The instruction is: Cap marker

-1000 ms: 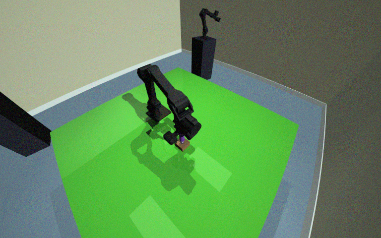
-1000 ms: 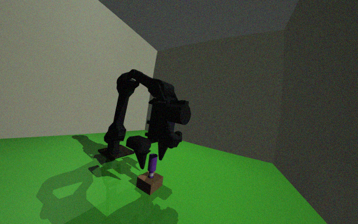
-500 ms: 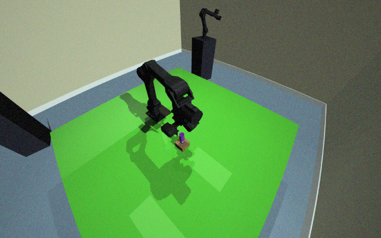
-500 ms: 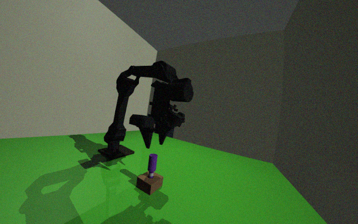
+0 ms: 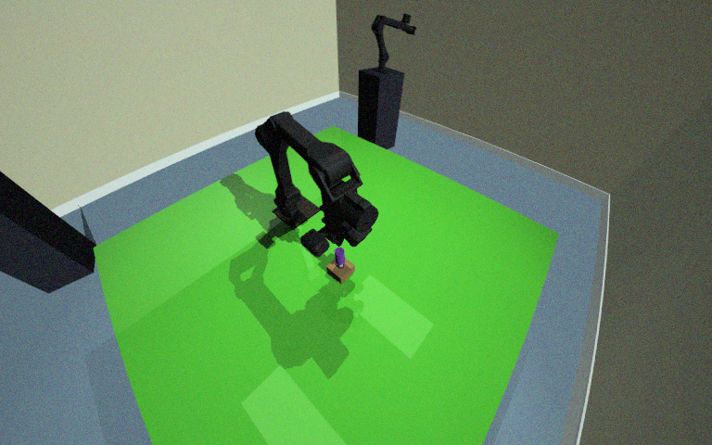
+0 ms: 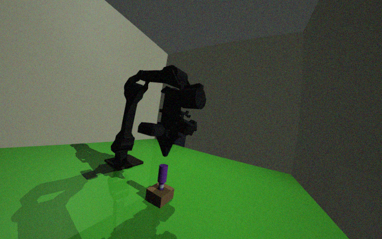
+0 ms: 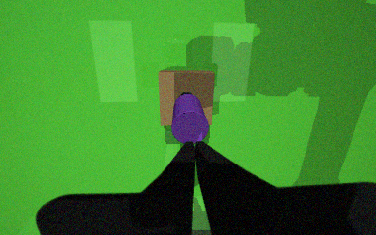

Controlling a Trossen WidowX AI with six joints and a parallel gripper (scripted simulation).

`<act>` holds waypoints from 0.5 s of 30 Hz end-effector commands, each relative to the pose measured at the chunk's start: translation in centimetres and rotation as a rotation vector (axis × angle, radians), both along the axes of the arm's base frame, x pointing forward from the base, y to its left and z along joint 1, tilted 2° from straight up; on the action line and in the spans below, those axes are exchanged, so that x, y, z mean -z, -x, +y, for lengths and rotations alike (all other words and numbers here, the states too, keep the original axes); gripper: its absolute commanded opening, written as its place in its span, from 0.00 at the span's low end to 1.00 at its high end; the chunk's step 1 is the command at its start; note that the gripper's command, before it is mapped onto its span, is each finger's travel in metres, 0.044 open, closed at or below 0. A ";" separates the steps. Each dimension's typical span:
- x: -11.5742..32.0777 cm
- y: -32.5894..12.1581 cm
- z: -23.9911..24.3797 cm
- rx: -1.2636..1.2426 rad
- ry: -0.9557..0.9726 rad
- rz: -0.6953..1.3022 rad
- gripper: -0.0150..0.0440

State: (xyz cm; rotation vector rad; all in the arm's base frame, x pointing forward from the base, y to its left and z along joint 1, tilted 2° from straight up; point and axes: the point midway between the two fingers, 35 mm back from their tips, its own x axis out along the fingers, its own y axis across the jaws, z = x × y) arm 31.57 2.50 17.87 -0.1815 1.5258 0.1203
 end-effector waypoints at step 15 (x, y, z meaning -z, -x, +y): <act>1.5 0.0 -0.1 -0.004 0.002 -0.001 0.25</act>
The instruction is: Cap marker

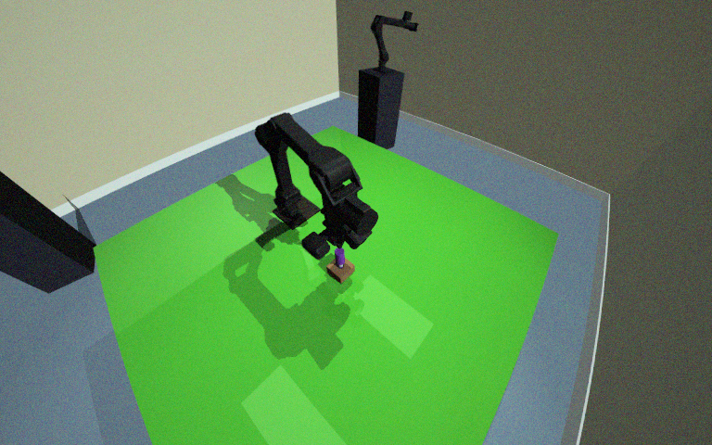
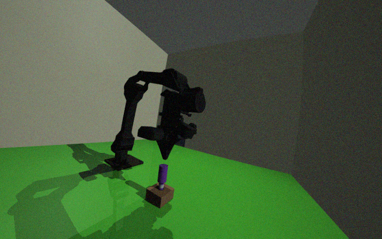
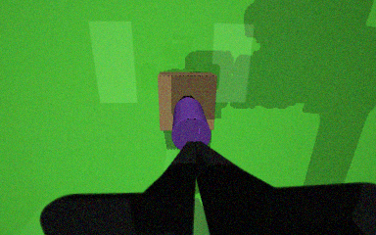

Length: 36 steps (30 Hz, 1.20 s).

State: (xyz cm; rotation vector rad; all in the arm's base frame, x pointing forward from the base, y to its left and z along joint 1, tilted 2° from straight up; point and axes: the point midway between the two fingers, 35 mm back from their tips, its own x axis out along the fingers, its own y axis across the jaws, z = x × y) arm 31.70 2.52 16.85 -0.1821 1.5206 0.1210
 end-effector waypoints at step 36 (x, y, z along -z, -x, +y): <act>-2.6 -0.5 0.1 -0.003 -0.003 -0.038 0.25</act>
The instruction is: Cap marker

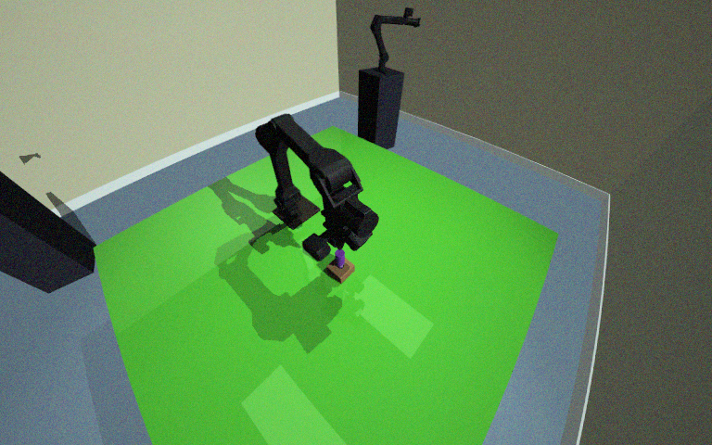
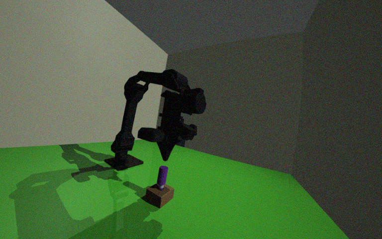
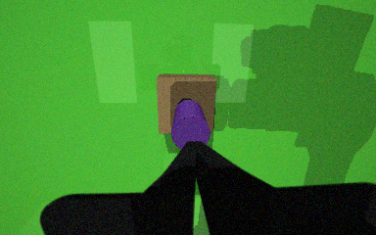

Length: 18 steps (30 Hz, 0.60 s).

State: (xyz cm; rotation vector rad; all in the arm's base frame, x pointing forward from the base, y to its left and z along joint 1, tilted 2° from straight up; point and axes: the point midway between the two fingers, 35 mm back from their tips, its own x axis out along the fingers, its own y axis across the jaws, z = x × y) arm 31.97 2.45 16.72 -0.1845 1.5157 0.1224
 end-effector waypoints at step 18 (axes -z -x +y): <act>-6.5 0.4 0.2 -0.004 -0.004 -0.050 0.79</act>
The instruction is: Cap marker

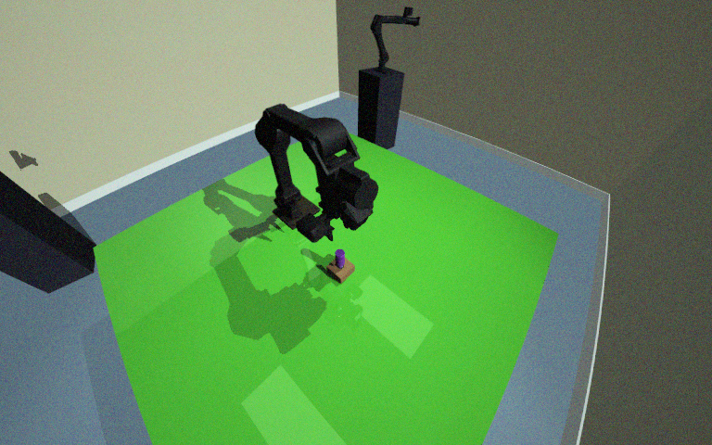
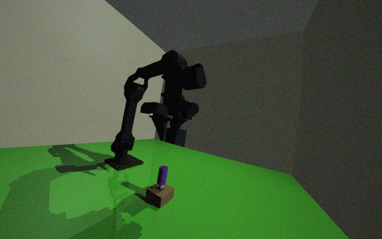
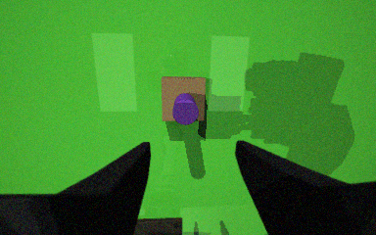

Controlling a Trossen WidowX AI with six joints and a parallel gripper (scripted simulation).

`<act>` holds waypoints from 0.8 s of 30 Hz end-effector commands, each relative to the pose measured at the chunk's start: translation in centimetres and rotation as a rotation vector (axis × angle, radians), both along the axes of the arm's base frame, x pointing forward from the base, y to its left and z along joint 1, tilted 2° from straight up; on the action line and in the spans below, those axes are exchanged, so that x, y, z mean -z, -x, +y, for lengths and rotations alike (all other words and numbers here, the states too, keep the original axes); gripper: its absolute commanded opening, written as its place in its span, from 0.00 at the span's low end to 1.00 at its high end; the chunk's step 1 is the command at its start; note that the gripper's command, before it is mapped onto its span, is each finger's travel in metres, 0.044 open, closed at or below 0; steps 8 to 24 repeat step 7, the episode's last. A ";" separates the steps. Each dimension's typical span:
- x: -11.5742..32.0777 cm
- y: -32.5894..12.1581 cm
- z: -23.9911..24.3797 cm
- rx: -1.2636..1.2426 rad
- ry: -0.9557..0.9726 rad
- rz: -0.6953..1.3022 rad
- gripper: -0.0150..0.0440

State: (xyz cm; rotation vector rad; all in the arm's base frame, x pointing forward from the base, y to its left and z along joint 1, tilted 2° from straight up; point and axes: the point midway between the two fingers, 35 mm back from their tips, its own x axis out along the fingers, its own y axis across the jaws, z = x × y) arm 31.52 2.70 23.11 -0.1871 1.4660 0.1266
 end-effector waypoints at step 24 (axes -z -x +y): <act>-0.1 0.0 0.0 0.003 0.001 -0.001 1.00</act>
